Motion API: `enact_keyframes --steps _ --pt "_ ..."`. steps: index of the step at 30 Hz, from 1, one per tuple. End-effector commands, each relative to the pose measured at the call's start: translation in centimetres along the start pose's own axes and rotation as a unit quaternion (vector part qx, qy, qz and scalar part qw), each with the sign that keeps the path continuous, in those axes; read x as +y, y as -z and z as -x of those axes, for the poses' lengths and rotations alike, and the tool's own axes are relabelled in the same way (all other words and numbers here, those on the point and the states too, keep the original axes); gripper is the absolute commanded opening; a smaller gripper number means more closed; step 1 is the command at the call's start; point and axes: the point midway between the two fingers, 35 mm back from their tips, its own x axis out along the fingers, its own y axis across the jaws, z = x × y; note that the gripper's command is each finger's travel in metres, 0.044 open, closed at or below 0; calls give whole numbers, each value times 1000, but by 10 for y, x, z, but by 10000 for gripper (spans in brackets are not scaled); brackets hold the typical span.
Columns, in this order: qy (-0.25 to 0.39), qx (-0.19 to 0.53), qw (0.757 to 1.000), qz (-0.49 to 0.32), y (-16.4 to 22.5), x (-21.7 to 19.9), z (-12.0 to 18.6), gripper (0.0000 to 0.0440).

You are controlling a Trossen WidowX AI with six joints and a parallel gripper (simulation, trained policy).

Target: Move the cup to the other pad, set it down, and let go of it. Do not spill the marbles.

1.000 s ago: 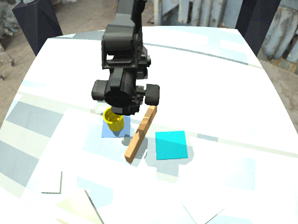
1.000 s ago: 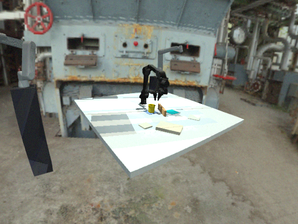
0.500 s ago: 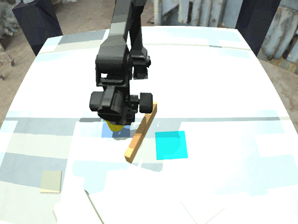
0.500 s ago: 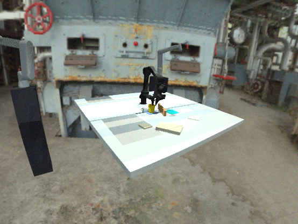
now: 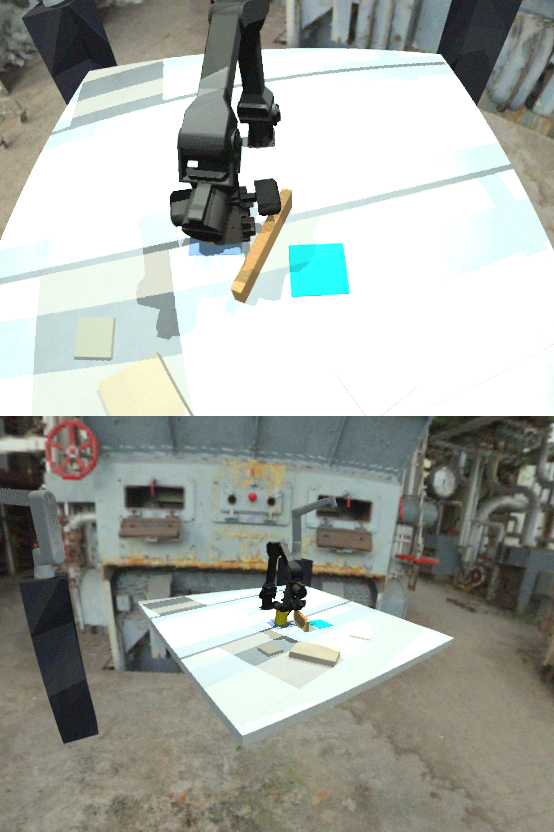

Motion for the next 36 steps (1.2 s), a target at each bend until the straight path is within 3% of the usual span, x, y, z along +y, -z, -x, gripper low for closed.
enact_keyframes --steps 1,36 --pt "-3 1 1000 28 0 0 -4 0" --pt "12 -80 989 123 -50 23 75 6"
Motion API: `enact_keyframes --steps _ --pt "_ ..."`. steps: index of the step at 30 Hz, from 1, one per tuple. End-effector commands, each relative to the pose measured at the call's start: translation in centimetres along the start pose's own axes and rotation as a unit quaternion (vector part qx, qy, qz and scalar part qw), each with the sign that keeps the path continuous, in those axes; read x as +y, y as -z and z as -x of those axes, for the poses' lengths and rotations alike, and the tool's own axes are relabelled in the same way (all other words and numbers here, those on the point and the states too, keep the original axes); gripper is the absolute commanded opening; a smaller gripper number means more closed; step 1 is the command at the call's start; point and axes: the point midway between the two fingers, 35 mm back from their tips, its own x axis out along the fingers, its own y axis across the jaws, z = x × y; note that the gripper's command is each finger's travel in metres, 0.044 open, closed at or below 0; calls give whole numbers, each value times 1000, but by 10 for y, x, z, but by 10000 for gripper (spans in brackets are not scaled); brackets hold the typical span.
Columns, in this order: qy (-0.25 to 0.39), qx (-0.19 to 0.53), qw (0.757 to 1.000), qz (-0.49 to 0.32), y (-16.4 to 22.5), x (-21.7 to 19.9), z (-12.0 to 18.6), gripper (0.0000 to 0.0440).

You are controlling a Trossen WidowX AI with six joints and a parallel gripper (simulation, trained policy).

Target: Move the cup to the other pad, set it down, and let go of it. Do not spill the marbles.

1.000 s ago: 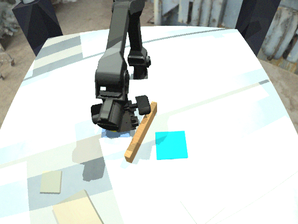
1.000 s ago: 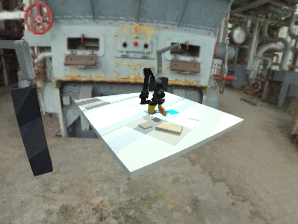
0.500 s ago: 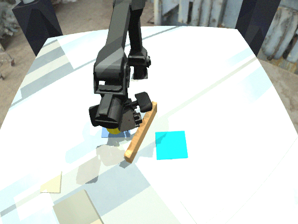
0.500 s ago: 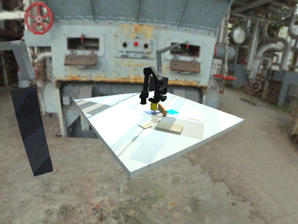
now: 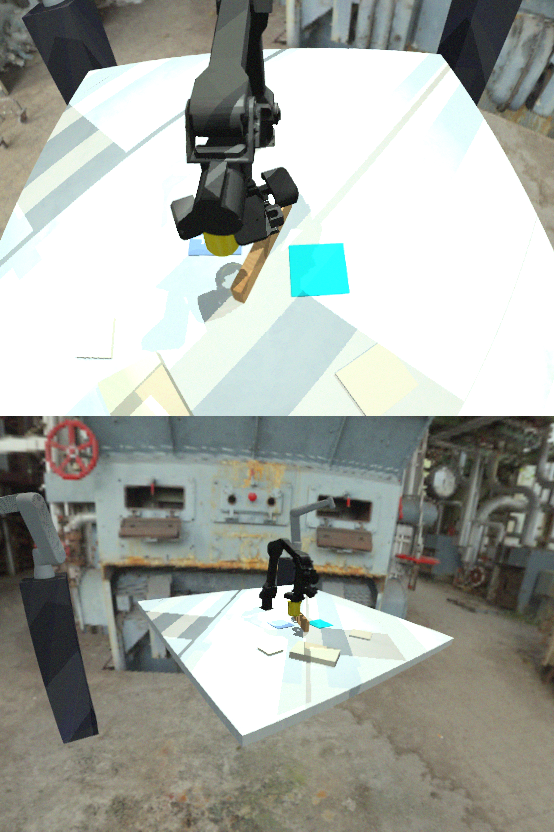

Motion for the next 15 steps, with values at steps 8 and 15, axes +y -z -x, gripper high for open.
enact_keyframes --steps 8,15 --pt "6 -33 999 18 -31 20 17 0" --pt "10 -54 998 30 -51 39 23 0"
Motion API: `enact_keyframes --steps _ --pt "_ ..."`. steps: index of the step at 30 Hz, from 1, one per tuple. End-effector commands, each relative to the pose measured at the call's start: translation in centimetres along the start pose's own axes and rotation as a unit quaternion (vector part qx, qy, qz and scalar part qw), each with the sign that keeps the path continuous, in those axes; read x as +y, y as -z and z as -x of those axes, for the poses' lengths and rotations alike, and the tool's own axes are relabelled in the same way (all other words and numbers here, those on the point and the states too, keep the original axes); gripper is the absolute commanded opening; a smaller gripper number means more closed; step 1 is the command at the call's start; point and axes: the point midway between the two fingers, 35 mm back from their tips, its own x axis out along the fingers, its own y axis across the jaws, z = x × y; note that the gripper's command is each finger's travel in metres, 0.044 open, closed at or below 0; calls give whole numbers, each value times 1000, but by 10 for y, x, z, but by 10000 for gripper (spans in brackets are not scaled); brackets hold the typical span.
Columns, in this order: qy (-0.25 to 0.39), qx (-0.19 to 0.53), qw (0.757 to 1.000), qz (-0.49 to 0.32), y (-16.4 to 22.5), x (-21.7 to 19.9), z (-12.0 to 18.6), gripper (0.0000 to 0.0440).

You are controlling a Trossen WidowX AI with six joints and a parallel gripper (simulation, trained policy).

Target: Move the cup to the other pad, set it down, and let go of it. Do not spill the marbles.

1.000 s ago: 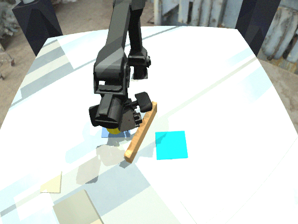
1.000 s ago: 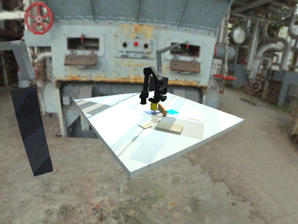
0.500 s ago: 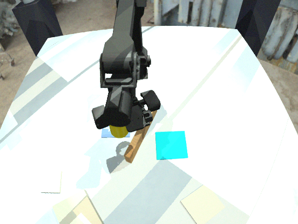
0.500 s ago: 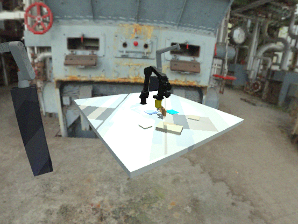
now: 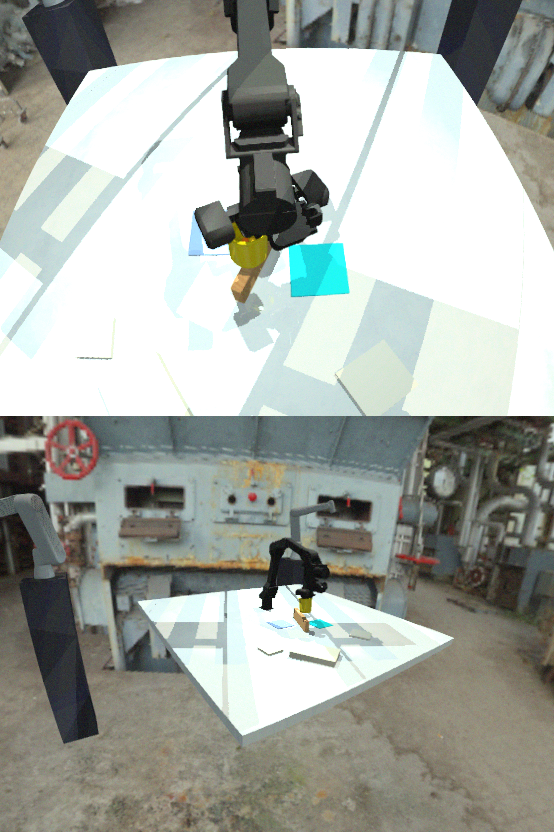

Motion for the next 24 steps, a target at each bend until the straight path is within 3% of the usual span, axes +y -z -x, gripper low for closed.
enact_keyframes --steps 1,24 --pt "-1 -14 1000 4 -13 10 2 0" --pt "-5 -51 998 40 -59 87 -19 0"
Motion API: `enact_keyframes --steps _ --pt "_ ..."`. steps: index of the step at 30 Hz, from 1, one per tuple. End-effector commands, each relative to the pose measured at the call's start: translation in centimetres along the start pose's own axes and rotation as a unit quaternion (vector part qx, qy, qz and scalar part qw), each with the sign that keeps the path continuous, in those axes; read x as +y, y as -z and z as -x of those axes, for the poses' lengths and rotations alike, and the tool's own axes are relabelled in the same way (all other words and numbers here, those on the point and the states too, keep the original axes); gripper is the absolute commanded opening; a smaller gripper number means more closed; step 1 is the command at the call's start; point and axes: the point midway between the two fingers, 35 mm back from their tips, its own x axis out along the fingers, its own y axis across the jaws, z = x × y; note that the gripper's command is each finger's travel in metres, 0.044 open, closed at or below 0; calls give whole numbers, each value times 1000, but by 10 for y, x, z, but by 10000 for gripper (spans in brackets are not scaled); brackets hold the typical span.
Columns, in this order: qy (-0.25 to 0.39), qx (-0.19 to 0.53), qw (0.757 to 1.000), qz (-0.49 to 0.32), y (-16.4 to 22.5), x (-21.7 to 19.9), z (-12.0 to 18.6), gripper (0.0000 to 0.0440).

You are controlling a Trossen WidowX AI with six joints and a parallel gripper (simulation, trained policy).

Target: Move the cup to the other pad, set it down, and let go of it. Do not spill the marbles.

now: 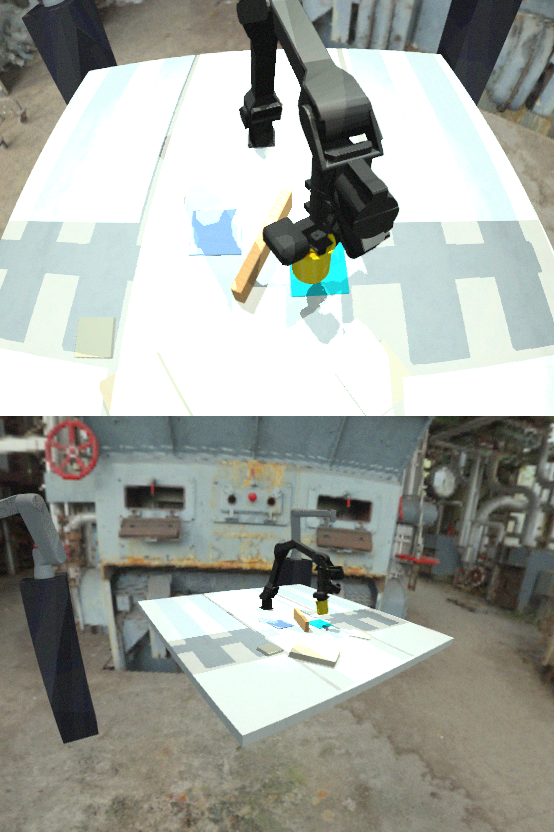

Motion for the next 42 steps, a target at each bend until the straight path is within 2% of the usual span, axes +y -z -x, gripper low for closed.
enact_keyframes --steps 1,12,23,29,35,42 --pt "-2 1 1000 0 -2 12 -9 0" --pt "2 13 1000 -6 5 30 -38 7" --pt "5 12 1000 -18 12 31 -55 71" --pt "-1 -13 999 -30 4 29 -48 148" --pt "-7 -39 999 -34 -1 27 -35 142" --pt "-19 -51 998 -41 4 29 -20 168"
